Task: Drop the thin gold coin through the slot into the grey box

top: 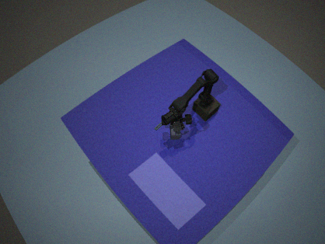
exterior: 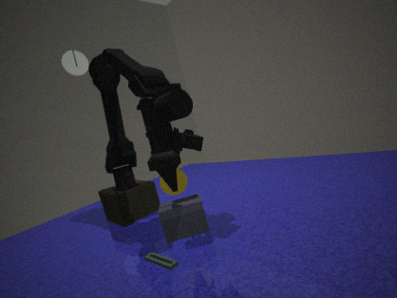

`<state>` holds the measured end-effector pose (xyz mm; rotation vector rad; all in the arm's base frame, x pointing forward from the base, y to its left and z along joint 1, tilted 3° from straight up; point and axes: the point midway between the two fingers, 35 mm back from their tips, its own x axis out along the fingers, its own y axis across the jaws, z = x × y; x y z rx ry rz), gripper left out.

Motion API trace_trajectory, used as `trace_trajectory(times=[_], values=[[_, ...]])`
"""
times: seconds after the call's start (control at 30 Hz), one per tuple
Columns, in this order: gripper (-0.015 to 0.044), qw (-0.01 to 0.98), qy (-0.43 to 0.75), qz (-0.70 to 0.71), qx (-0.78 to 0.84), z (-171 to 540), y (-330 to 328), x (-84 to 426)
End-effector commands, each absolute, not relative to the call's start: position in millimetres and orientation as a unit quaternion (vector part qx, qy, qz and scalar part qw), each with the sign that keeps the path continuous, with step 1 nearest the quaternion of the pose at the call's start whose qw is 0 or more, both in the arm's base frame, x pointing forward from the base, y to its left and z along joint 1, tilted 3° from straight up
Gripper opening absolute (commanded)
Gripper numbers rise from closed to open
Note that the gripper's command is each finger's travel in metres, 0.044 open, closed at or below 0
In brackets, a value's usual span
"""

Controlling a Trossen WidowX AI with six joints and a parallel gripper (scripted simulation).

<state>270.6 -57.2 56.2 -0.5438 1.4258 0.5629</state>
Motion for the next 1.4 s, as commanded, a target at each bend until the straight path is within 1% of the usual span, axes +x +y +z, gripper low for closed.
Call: trace_trajectory(times=[0.0, 1.3, 1.37], values=[[0.0005, 0.688, 0.637, 0.250, -0.242, 57, -56, 271], [0.0000, 0.688, 0.638, 0.250, -0.241, 37, -56, 273], [0.0052, 0.687, 0.638, 0.251, -0.242, 39, -56, 272]])
